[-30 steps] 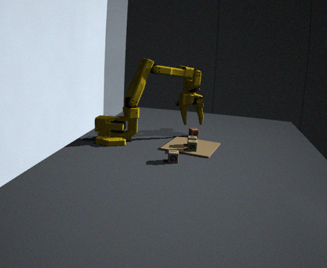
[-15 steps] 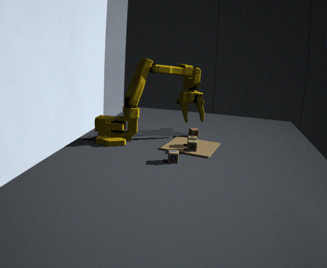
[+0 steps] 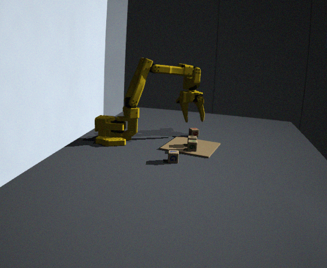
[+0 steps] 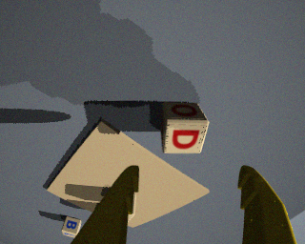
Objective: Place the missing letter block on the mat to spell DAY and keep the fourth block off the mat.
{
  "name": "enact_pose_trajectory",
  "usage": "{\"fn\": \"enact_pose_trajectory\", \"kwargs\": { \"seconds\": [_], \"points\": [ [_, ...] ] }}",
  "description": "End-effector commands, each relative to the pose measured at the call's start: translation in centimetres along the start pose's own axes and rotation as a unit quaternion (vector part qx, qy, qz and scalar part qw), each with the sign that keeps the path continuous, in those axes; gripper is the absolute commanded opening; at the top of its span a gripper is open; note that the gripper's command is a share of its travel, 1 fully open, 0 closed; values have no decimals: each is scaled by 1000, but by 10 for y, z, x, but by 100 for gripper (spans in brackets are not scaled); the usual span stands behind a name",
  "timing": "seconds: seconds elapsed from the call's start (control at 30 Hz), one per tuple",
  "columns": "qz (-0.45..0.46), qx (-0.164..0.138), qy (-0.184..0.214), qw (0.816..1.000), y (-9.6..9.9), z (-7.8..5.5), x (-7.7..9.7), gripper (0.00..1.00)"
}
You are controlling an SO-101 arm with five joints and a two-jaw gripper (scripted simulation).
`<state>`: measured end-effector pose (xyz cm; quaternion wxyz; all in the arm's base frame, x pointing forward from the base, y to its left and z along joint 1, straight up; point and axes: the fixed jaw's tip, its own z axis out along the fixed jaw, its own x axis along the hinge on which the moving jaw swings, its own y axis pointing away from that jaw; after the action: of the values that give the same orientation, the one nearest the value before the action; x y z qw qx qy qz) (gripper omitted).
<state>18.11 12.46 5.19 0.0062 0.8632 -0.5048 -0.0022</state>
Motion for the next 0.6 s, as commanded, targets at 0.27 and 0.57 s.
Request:
{"fn": "enact_pose_trajectory", "kwargs": {
  "seconds": [0.27,0.57],
  "points": [
    [-3,35,-4,999,-8,-6,-2,32],
    [-3,35,-4,999,-9,5,-2,32]
  ]
}}
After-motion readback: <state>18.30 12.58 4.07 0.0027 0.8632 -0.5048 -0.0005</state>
